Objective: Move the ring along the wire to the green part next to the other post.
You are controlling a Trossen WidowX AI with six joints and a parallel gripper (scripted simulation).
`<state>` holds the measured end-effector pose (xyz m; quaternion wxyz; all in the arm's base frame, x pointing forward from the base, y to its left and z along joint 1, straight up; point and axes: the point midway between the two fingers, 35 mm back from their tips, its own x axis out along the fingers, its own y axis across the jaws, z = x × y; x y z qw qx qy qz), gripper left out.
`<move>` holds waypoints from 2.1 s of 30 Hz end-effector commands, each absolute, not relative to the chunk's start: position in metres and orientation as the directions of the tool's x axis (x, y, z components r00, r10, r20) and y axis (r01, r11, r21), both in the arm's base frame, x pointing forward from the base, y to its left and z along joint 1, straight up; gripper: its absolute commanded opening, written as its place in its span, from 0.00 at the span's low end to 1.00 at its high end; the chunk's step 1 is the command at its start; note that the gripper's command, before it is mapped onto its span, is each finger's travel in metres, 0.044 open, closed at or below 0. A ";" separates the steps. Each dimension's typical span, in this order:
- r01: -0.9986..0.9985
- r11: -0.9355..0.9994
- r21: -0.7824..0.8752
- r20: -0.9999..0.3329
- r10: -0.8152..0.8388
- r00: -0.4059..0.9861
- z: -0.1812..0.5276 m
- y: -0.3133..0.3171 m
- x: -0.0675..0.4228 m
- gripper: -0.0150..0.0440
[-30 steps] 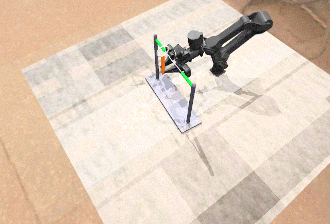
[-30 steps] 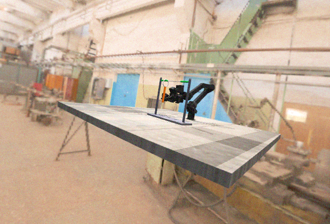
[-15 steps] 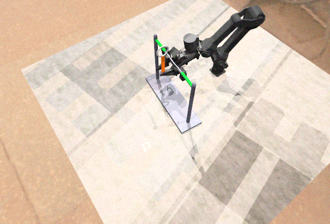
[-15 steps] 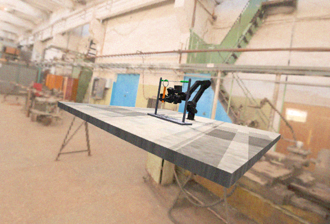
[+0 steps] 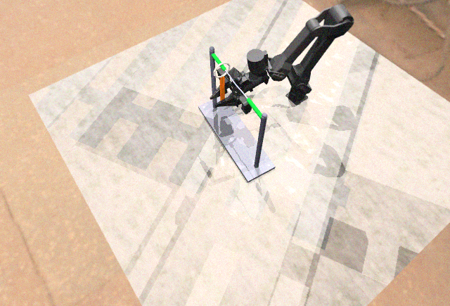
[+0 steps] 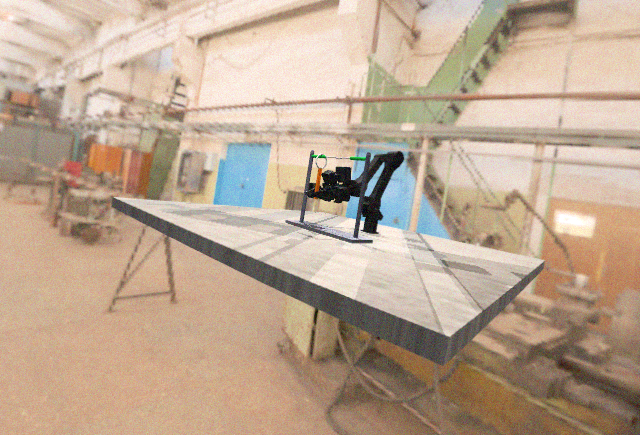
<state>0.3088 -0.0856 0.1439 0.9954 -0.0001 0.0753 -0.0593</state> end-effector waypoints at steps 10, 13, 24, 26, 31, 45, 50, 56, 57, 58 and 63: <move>0.123 0.992 -0.006 -0.154 -0.122 0.981 0.142 -0.086 0.309 0.53; 0.123 0.992 -0.006 -0.154 -0.122 0.981 0.142 -0.086 0.309 0.53; 0.118 0.993 -0.008 -0.154 -0.118 0.981 0.142 -0.086 0.309 0.12; 0.118 0.993 -0.008 -0.154 -0.118 0.981 0.142 -0.086 0.309 0.04; 0.118 0.993 -0.008 -0.154 -0.118 0.981 0.142 -0.086 0.309 0.00; 0.120 0.993 -0.008 -0.153 -0.120 0.981 0.151 -0.085 0.310 0.00; 0.122 0.993 -0.008 -0.152 -0.121 0.981 0.160 -0.085 0.309 0.00; 0.122 0.993 -0.008 -0.152 -0.121 0.981 0.161 -0.085 0.309 0.00; 0.122 0.993 -0.008 -0.152 -0.121 0.981 0.161 -0.085 0.309 0.00; 0.122 0.993 -0.008 -0.152 -0.121 0.981 0.161 -0.085 0.309 0.00; 0.122 0.993 -0.008 -0.152 -0.121 0.981 0.161 -0.085 0.309 0.00</move>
